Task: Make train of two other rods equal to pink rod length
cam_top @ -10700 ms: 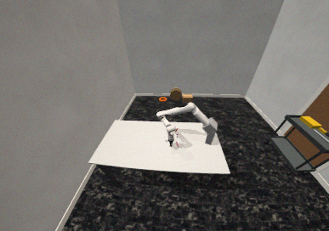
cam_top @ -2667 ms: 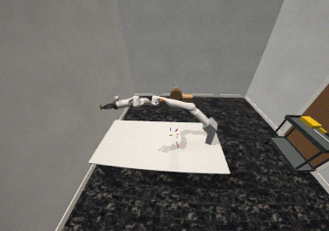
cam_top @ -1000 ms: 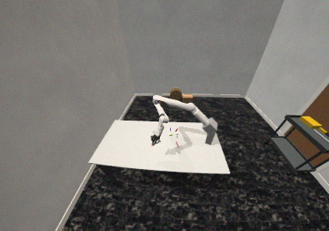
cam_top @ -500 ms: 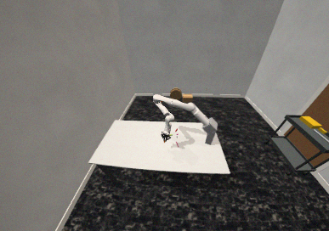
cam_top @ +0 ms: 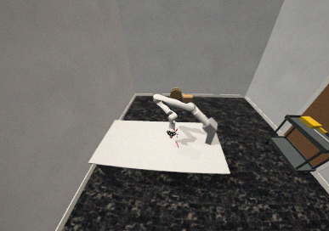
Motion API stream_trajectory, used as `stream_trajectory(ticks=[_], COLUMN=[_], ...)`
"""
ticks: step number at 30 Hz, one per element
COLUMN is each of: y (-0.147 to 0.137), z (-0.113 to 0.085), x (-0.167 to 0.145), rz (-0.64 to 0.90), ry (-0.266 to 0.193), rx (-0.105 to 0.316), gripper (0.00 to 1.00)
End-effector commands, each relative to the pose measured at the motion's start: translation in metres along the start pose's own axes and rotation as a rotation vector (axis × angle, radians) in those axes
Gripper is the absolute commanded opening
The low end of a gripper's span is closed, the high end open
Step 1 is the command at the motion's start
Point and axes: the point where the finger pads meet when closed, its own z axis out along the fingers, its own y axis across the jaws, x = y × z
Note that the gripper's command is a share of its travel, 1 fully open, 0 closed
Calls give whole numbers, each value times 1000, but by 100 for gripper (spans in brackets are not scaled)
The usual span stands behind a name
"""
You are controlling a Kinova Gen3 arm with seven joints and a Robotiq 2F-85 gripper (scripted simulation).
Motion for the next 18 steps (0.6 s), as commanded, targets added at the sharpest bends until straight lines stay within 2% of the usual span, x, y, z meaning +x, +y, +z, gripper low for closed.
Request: stream_trajectory(ticks=[1, 9, 18], y=[-6, -20, -25], z=[-1, -2, -4], x=[-13, -39, -49], rz=[-13, -39, -49], ry=[-20, -67, -85], rx=[10, 35, 45], gripper=[5, 5, 5])
